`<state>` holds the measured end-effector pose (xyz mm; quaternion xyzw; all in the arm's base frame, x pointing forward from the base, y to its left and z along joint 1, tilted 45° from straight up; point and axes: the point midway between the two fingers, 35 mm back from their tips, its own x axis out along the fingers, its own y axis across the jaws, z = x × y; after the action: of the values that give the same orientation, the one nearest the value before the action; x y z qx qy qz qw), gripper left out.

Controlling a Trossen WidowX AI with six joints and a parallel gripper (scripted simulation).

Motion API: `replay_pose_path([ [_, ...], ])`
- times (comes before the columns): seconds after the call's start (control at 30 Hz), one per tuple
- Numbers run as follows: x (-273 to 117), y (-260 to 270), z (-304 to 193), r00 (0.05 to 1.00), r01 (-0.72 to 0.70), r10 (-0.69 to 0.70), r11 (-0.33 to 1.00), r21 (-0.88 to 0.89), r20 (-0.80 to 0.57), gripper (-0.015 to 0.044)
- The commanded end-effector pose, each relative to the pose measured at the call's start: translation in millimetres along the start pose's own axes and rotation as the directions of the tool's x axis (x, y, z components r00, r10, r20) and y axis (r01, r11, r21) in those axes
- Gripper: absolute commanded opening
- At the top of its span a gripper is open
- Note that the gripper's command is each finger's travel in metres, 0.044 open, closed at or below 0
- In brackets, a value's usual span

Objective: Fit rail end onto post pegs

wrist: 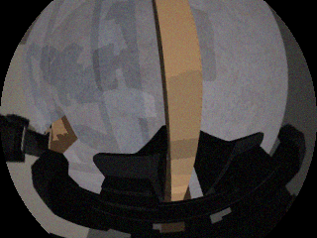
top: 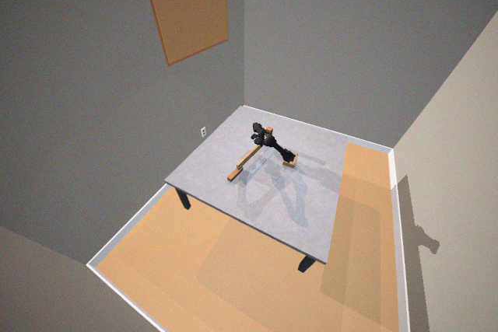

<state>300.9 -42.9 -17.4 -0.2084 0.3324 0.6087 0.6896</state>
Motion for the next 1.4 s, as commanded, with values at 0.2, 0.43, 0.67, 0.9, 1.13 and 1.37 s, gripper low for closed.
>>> replay_pose_path([
  [0.2, -3.0, -0.8, -4.5, 1.0, 0.006, -0.006, 1.0, 0.0, -0.002, 0.0],
  [0.43, -3.8, -0.8, -6.4, 1.0, 0.006, -0.006, 1.0, 0.0, -0.002, 0.0],
  [0.67, -4.1, -0.8, -6.5, 1.0, 0.006, -0.006, 1.0, 0.0, -0.002, 0.0],
  [0.9, -4.3, -0.8, -6.4, 1.0, 0.006, -0.006, 1.0, 0.0, -0.002, 0.0],
  [1.13, -4.6, -0.8, -6.3, 1.0, 0.006, -0.006, 1.0, 0.0, -0.002, 0.0],
  [1.37, -4.8, -0.8, -6.2, 1.0, 0.006, -0.006, 1.0, 0.0, -0.002, 0.0],
])
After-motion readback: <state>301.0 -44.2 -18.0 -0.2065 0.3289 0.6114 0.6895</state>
